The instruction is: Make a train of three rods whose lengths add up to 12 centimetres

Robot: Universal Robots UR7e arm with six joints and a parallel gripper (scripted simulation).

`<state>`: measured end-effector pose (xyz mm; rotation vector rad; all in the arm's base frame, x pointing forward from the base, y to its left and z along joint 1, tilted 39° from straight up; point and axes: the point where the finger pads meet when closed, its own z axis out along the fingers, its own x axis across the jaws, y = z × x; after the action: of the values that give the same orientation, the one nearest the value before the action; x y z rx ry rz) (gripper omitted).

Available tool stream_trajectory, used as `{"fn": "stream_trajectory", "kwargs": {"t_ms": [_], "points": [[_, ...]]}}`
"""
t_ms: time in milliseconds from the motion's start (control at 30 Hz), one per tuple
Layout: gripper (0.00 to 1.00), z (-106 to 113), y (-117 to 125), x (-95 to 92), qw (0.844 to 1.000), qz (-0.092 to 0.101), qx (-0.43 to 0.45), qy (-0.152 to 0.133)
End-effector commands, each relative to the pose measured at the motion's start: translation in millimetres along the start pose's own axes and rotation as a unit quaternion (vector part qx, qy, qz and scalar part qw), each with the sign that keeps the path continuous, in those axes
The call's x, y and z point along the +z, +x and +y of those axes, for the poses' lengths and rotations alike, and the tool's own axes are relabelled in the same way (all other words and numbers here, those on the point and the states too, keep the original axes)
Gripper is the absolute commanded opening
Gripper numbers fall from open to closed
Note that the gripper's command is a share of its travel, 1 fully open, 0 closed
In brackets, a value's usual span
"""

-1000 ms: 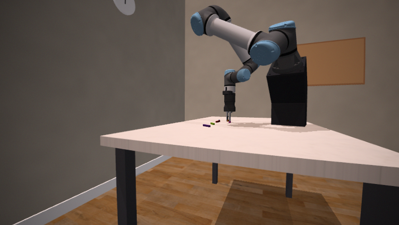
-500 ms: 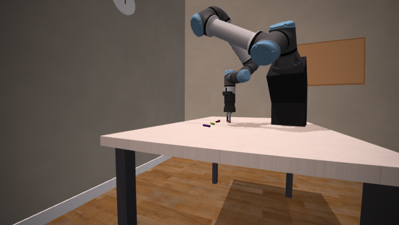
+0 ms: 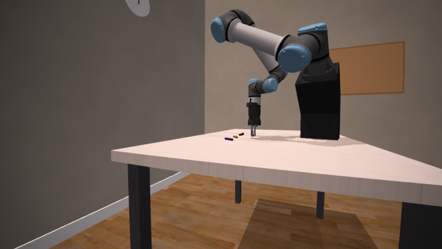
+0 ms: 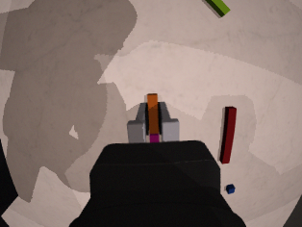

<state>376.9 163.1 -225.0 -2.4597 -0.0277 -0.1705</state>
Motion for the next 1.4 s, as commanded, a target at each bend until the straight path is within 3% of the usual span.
{"fn": "stream_trajectory", "kwargs": {"t_ms": [0,1033,1067,1133,1167,1233,1367], "points": [[0.24,0.2,0.5,-0.2,1.000,0.001,0.000,0.000],[0.24,0.2,0.5,-0.2,1.000,0.001,0.000,0.000],[0.30,0.2,0.5,-0.2,1.000,0.001,0.000,0.000],[0.30,0.2,0.5,-0.2,1.000,0.001,0.000,0.000],[0.36,0.2,0.5,-0.2,1.000,0.001,0.000,0.000],[0.36,0.2,0.5,-0.2,1.000,0.001,0.000,0.000],[0.48,0.2,0.5,-0.2,1.000,0.001,0.000,0.000]]}}
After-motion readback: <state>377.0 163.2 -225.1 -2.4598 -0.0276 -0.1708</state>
